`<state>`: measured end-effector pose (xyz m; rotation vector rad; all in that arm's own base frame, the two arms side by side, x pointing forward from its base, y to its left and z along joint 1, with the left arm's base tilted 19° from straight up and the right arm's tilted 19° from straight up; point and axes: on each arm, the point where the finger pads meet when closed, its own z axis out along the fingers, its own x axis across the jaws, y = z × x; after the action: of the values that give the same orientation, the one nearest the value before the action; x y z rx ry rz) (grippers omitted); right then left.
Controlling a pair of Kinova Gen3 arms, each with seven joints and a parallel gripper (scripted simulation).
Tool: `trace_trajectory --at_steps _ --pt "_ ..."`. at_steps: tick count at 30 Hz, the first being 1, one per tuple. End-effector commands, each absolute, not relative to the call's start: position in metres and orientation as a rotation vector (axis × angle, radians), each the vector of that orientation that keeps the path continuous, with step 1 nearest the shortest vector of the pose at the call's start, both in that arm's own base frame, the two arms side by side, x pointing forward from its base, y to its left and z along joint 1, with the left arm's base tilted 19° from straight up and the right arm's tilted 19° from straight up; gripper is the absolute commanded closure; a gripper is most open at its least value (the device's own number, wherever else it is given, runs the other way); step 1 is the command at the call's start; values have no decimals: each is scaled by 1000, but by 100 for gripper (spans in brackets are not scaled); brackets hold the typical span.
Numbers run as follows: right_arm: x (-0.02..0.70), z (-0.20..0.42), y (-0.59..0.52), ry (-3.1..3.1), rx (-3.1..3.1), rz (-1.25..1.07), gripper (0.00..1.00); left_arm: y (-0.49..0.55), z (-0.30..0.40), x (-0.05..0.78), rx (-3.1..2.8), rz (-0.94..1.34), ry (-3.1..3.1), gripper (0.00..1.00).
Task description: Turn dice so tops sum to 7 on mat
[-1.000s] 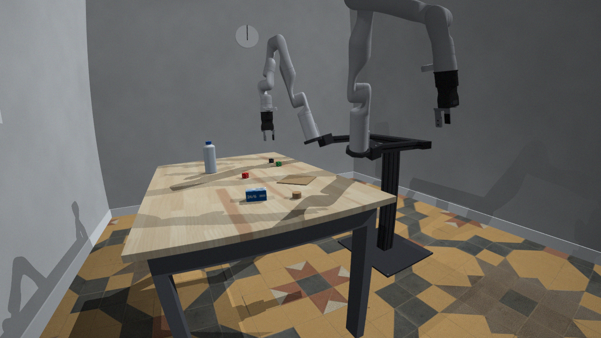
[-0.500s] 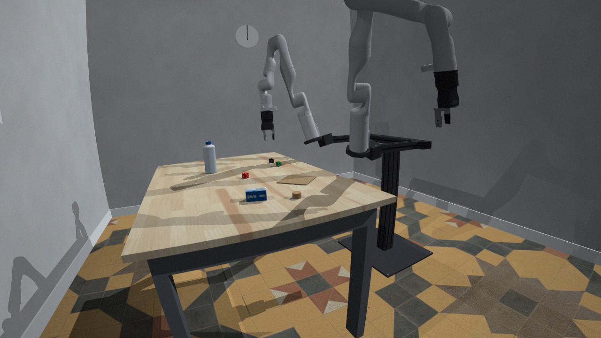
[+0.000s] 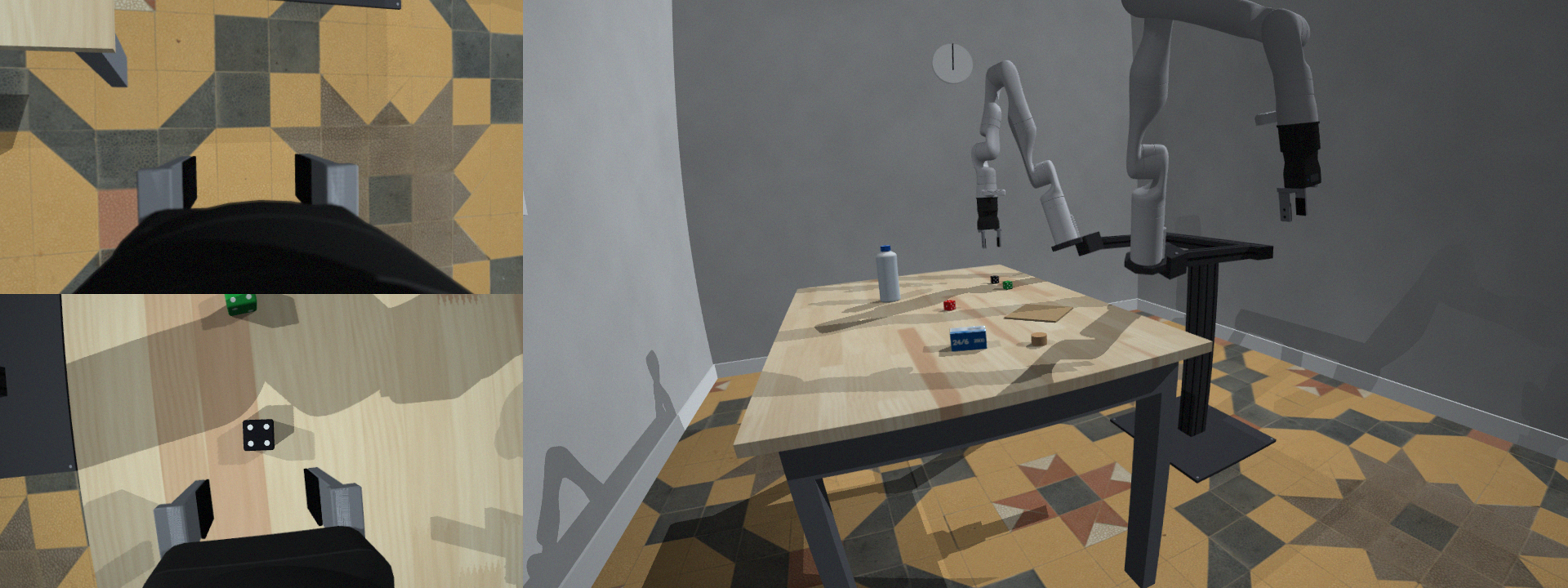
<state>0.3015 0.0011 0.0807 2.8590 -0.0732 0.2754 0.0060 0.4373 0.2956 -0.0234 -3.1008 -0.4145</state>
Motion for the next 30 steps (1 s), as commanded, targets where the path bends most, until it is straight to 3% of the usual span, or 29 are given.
trace_trajectory --at_steps 1,30 --pt "303 73 -1 -72 2860 276 0 437 296 6 -23 -417 -3101 0" --pt "317 -3 -22 -72 2860 276 0 437 296 6 -23 -417 -3101 0"
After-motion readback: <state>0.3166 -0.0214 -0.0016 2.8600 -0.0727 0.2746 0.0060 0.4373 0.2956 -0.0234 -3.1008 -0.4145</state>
